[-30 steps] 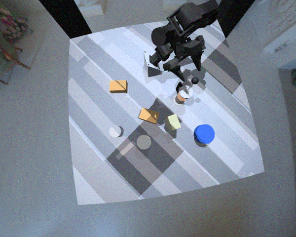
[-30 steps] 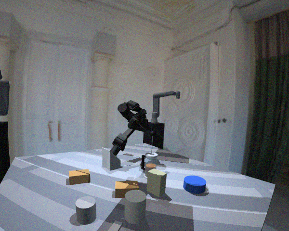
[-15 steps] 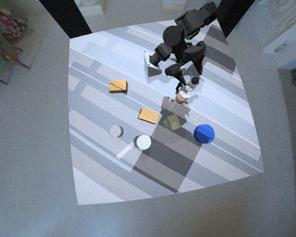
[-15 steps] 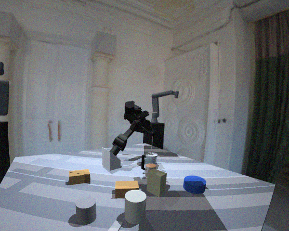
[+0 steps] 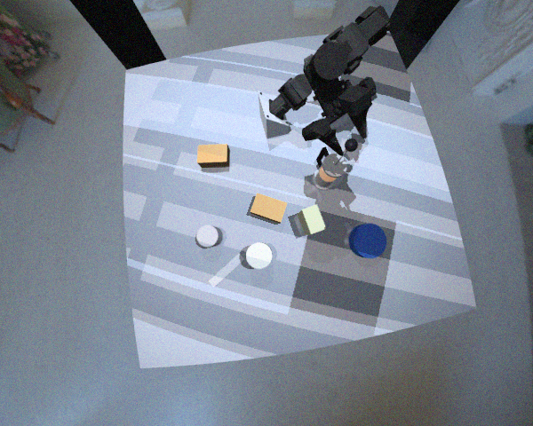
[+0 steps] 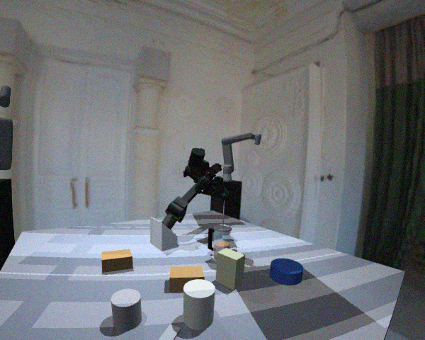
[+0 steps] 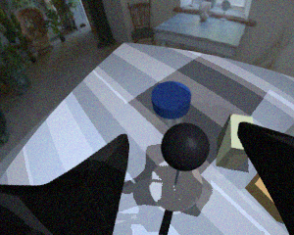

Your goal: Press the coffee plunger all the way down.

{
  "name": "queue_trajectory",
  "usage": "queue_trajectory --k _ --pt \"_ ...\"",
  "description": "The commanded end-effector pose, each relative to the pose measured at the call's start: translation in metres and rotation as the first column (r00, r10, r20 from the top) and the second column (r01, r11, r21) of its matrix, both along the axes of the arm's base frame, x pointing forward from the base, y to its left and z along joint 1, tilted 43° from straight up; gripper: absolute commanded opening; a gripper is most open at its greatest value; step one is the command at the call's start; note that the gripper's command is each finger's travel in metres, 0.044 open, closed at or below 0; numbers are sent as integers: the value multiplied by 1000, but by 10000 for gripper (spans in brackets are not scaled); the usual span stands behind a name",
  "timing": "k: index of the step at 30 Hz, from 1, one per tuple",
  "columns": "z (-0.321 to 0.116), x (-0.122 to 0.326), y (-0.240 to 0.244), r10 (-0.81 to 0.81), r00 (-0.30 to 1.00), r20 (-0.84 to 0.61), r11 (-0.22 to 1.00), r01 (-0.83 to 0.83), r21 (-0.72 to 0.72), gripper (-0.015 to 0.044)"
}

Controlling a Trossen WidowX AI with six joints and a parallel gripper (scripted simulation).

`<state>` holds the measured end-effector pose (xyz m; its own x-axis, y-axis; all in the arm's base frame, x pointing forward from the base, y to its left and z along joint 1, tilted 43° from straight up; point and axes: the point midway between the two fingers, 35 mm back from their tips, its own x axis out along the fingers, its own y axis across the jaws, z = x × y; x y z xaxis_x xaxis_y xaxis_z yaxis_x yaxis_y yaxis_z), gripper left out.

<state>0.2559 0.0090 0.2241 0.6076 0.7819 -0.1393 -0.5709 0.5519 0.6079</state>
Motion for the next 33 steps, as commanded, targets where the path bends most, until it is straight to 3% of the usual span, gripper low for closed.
queue_trajectory --k 1,7,33 --pt "-2 -1 1 2 1000 -7 1000 -2 9 282" --pt "-2 -1 1 2 1000 -7 1000 -2 9 131" --pt "-21 0 14 13 1000 -22 1000 -14 -12 131"
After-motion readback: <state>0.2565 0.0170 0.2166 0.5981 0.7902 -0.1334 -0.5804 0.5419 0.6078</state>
